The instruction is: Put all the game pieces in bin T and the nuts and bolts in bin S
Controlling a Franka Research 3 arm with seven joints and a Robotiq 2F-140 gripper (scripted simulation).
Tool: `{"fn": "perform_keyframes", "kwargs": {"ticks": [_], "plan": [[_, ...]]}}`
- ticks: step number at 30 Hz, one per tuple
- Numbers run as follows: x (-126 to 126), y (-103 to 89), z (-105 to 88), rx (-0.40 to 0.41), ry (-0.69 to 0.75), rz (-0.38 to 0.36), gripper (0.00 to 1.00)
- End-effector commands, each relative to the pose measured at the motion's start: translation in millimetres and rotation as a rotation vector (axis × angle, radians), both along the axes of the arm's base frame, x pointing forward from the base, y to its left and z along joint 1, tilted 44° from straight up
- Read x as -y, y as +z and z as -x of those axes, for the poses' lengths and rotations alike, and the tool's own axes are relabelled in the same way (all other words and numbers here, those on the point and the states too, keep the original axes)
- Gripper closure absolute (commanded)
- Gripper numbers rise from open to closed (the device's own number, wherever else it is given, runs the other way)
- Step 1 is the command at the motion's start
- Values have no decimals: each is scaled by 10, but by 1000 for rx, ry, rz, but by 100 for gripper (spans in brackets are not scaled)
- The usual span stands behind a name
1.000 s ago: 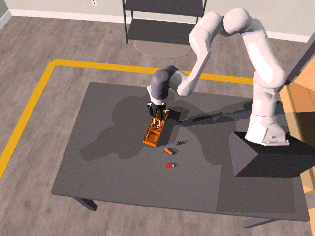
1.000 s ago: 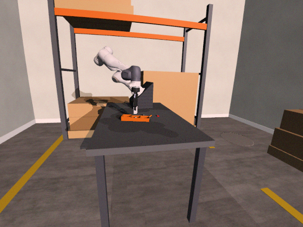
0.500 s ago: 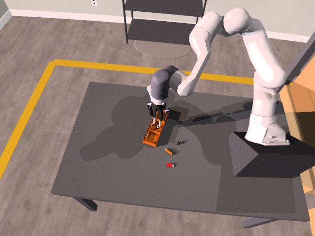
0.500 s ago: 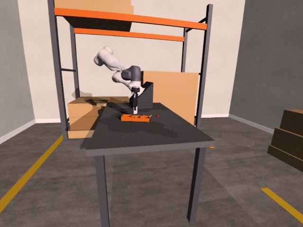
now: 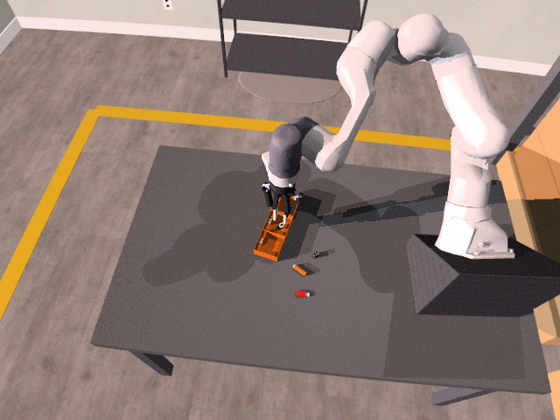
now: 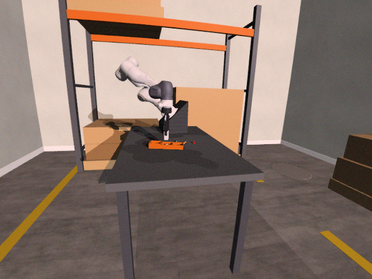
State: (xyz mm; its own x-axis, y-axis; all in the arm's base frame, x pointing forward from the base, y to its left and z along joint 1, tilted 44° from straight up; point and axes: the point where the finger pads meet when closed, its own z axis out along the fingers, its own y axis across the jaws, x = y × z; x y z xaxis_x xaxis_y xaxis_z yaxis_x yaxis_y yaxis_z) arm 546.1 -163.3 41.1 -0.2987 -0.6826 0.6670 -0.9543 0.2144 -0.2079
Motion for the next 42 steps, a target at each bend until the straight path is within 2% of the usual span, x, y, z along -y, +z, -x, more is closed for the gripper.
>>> {"fn": "perform_keyframes", "kwargs": {"ticks": [1,29,31,33,35,42], "plan": [[-21,5,1,0,3,-1,81],[-21,5,1,0,3,-1,81],[-105,-55,132,69,-69,-1,81],[-105,-55,132,69,-69,-1,81],[-188,-116,262,129,-131,-1,81],[-482,-328,720,152,-181,-3,81]]}}
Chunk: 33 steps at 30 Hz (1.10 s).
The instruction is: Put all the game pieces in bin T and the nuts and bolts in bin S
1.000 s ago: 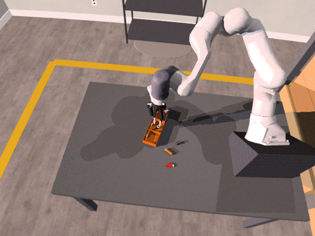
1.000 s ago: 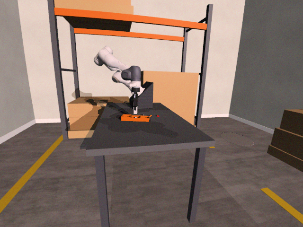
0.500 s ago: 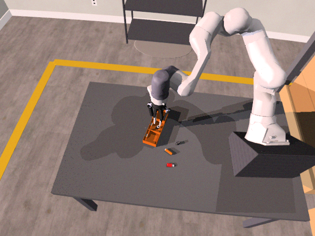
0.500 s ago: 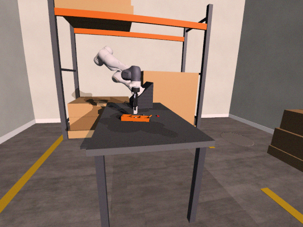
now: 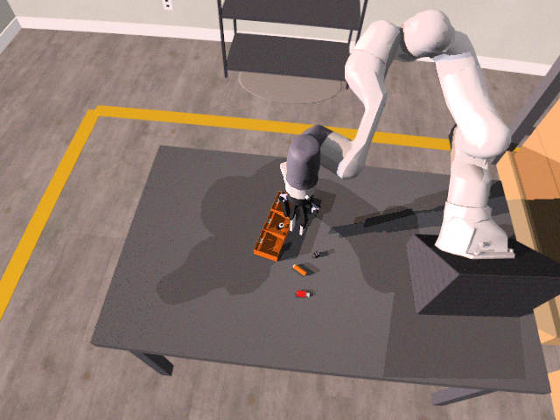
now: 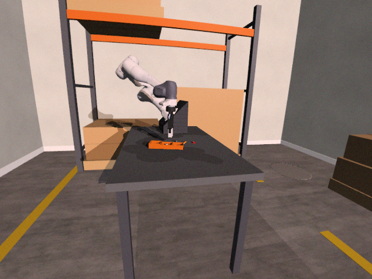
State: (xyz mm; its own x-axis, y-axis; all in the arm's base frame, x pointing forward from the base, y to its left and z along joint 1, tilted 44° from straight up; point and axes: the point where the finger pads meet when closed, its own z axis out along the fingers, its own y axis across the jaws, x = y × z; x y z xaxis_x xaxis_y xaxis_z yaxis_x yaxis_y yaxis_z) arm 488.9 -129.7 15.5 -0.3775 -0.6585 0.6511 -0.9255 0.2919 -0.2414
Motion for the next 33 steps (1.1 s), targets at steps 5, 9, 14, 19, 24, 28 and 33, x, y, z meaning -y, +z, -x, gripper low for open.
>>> {"fn": "perform_keyframes", "kwargs": {"ticks": [5,9,14,19,24,28,33], "plan": [[-356,-222,475,121,-128,2,81],[-439,-283,606,130,-147,0,81],[-545,-366,762,156,-180,0,81],[-543,-364,753,199,-217,0,81],[-534,-356,739,242,-258,2,81],[-530,-352,733,294,-307,4,81],[-525,-347,726,350,-356,6,81]]}}
